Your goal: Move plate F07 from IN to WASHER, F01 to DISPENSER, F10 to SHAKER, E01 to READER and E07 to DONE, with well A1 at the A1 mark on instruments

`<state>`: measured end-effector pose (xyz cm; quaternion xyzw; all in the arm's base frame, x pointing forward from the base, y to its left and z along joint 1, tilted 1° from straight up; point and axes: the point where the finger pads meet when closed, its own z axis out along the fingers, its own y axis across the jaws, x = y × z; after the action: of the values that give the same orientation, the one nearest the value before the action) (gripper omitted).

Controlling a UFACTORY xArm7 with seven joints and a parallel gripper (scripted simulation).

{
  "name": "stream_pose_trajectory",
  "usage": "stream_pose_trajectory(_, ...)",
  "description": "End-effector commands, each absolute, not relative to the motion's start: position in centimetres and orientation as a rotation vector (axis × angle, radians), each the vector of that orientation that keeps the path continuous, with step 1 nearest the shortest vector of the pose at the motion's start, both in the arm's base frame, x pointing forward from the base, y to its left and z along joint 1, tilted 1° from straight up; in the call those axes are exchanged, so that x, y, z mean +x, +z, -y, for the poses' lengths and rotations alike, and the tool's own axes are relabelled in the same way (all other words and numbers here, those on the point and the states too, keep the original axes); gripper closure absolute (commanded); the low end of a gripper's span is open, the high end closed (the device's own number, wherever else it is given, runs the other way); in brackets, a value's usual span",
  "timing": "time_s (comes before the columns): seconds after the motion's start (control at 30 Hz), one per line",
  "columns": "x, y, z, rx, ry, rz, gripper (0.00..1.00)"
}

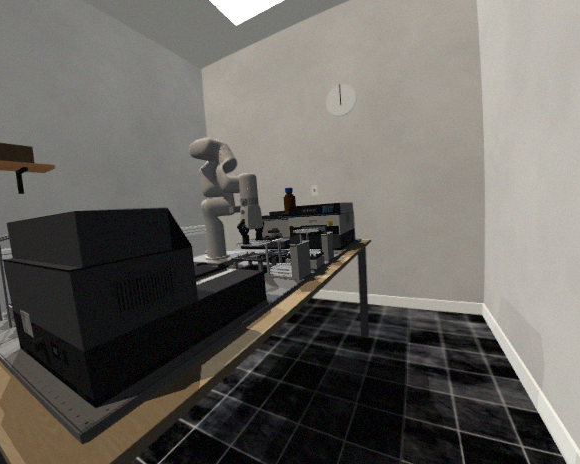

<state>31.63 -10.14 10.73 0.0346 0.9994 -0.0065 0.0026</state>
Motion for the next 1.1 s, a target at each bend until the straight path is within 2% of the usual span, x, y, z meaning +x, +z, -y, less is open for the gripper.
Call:
stream_pose_trajectory(0.0, 31.8, 10.2, 10.2, 0.109, -0.022, -3.131, 1.00)
stream_pose_trajectory(1.07, 31.8, 8.7, 10.2, 0.109, -0.022, -3.131, 1.00)
